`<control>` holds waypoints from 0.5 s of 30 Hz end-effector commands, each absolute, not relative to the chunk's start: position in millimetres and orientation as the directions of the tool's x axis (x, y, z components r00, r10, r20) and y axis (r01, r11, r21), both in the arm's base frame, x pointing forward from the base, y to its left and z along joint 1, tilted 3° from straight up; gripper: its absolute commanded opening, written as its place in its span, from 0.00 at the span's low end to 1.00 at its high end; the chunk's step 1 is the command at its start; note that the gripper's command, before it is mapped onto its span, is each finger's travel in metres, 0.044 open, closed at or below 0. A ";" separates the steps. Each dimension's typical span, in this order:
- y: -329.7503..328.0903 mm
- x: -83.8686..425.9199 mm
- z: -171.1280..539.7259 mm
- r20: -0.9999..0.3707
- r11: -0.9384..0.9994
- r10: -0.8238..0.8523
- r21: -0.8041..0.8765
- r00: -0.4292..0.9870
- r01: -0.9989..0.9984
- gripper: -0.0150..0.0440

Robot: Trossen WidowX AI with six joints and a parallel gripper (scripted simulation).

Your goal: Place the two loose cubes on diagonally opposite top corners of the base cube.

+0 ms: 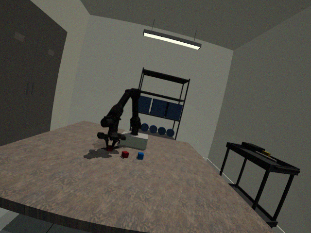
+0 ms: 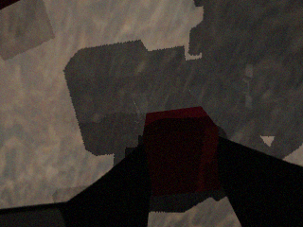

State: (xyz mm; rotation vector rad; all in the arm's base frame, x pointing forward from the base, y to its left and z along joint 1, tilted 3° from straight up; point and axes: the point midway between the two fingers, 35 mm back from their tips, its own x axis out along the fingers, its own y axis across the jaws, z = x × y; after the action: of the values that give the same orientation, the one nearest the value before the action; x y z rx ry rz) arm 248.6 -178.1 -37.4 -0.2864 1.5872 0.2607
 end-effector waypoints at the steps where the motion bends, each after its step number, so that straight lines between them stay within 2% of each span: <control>1: -177.0 247.8 -38.5 -0.999 0.940 -0.017 -0.005 -0.031 -0.342 0.43; 15: -179.7 253.4 -3.8 -0.999 0.940 -0.017 -0.006 -0.030 -0.342 0.43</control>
State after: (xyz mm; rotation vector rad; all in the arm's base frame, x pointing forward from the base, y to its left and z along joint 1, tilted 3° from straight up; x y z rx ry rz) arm 249.6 -177.9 -13.4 -0.2798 1.5974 0.2718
